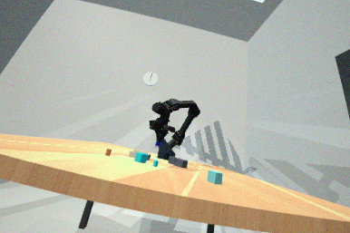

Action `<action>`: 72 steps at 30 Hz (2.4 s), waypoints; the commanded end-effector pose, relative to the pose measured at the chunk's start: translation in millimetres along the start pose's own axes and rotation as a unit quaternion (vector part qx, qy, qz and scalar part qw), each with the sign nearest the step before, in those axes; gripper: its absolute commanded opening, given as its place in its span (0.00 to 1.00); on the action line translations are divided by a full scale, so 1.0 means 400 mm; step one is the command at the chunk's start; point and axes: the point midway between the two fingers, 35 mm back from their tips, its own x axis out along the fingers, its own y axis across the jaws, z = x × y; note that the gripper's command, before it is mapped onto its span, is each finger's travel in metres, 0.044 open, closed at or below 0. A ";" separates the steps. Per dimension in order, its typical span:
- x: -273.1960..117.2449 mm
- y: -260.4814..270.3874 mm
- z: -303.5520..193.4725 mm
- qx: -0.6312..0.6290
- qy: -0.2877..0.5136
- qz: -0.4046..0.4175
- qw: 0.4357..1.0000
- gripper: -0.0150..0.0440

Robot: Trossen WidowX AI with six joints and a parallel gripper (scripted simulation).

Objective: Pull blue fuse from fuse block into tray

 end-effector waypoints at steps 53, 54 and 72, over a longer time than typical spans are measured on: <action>0.108 -0.173 0.131 -0.005 0.004 0.002 1.000 0.61; 0.108 -0.173 0.131 -0.005 0.004 0.002 1.000 0.65; 0.015 -0.174 0.129 -0.003 0.006 0.002 1.000 0.81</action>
